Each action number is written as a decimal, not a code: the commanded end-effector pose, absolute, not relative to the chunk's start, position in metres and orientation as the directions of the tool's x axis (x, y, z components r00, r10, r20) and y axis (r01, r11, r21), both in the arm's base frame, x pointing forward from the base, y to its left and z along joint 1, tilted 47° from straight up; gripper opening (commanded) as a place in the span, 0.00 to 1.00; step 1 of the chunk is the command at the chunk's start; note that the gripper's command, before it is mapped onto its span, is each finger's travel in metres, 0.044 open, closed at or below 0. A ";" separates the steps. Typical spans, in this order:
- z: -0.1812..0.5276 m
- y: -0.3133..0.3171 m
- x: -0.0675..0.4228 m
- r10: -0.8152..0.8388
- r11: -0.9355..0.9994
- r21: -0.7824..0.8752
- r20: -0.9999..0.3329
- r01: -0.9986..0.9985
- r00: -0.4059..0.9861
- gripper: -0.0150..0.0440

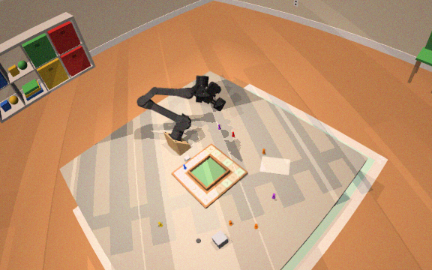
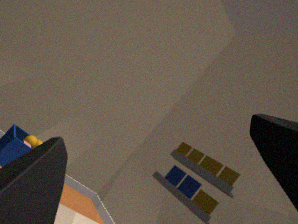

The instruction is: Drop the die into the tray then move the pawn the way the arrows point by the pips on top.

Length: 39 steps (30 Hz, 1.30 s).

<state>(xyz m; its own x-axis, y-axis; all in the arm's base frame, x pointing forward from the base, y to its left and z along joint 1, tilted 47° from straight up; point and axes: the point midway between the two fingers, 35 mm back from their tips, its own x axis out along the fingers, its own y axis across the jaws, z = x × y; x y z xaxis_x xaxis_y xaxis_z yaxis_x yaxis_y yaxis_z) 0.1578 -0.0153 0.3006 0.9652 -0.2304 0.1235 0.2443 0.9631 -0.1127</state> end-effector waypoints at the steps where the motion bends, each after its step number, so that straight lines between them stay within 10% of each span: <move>1: 0.300 -0.014 0.159 -0.229 0.961 -0.127 0.122 0.244 0.966 0.89; 5: 0.286 0.008 0.182 -0.205 0.893 -0.398 0.054 0.209 0.977 0.72; 16: 0.155 0.007 0.241 -0.240 0.612 -0.725 -0.552 -0.317 0.799 0.72; 27: 0.023 -0.031 0.184 -0.010 0.794 -0.062 -0.996 -0.604 0.090 0.72; 33: -0.002 -0.020 0.138 0.398 0.819 0.432 -0.902 -0.377 -0.169 0.72; 39: 0.001 -0.006 0.123 0.713 0.676 0.727 -0.687 -0.121 -0.139 0.72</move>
